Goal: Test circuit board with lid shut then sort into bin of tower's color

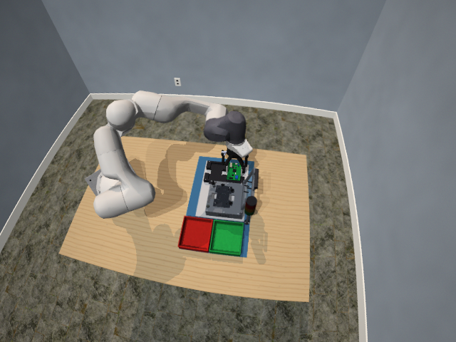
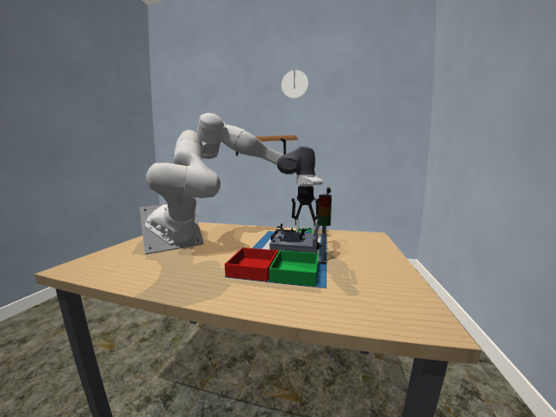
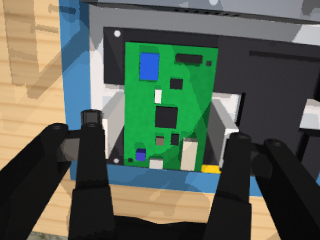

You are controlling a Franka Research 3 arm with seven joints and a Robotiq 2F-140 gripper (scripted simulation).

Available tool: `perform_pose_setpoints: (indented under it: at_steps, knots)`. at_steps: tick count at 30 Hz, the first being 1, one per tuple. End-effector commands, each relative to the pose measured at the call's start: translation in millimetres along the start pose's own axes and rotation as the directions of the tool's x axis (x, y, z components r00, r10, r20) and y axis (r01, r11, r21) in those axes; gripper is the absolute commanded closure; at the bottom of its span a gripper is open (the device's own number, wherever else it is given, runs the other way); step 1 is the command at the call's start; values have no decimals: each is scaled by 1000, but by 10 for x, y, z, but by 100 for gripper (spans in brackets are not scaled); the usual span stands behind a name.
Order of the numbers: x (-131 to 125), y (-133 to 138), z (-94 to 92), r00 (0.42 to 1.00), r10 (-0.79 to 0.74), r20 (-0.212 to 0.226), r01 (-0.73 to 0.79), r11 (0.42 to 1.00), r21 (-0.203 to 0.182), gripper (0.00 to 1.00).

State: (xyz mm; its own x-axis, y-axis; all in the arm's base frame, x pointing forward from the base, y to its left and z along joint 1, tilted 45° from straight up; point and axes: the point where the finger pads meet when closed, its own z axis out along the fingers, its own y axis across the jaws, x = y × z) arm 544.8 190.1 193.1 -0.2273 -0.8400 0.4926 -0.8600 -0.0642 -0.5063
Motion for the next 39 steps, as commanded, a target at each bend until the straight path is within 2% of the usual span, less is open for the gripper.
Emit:
perform_pose_setpoints:
  at_steps: [1,14,28,39]
  knots:
    - [-2,14,-32,1000,5,-1,-5,1000,-4,54]
    - [-2,14,-93,1000,5,-1,-5,1000,-4,54]
    - [-3,12,-661,1000,5,-1,-5,1000,-4,54]
    - [-3,11,-739,1000,5,-1,-5,1000,-4,54]
